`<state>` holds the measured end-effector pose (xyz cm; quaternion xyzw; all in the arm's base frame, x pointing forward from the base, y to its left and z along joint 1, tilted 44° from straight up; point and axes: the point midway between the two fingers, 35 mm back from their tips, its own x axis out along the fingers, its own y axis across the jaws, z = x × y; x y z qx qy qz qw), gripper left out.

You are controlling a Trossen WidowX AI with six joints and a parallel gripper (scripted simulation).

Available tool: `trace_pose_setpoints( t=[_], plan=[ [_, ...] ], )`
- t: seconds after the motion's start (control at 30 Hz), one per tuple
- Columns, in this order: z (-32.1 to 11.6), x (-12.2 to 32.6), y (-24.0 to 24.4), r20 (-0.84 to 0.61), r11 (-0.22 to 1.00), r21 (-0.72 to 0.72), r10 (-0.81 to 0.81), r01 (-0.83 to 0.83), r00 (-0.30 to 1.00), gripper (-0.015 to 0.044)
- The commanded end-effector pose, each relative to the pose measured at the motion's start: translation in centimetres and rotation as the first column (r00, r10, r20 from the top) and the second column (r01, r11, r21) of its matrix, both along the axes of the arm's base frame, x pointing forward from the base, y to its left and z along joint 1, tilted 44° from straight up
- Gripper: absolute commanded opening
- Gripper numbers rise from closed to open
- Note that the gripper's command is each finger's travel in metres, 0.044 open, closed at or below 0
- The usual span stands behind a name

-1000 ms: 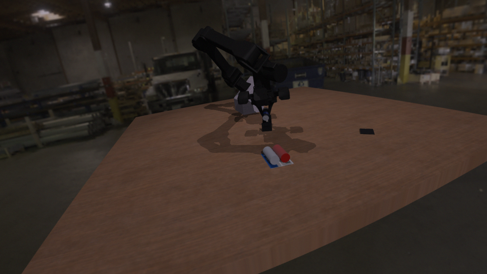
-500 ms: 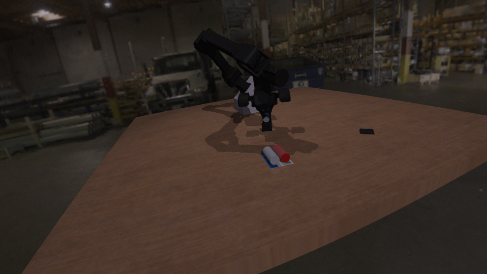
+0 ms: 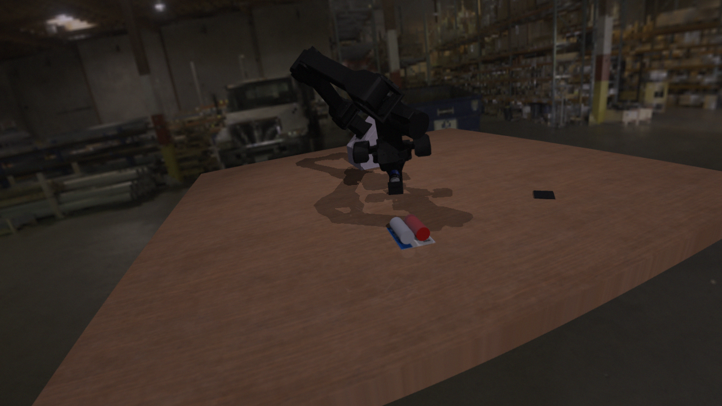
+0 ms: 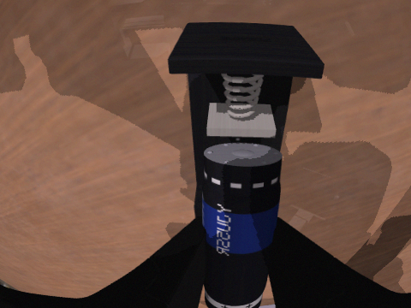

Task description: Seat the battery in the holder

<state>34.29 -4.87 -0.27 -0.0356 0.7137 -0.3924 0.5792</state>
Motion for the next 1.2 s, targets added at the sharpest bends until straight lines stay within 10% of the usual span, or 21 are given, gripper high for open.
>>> trace_pose_setpoints(
  t=[0.0, 1.17],
  plan=[
    [-0.3, 0.1, -0.2, -0.020, 1.000, 0.011, -0.024, 0.024, 1.000, 0.0083],
    [-0.2, 1.6, -1.1, -0.058, 0.998, 0.034, -0.059, 0.061, 0.997, 0.0083]
  ],
)
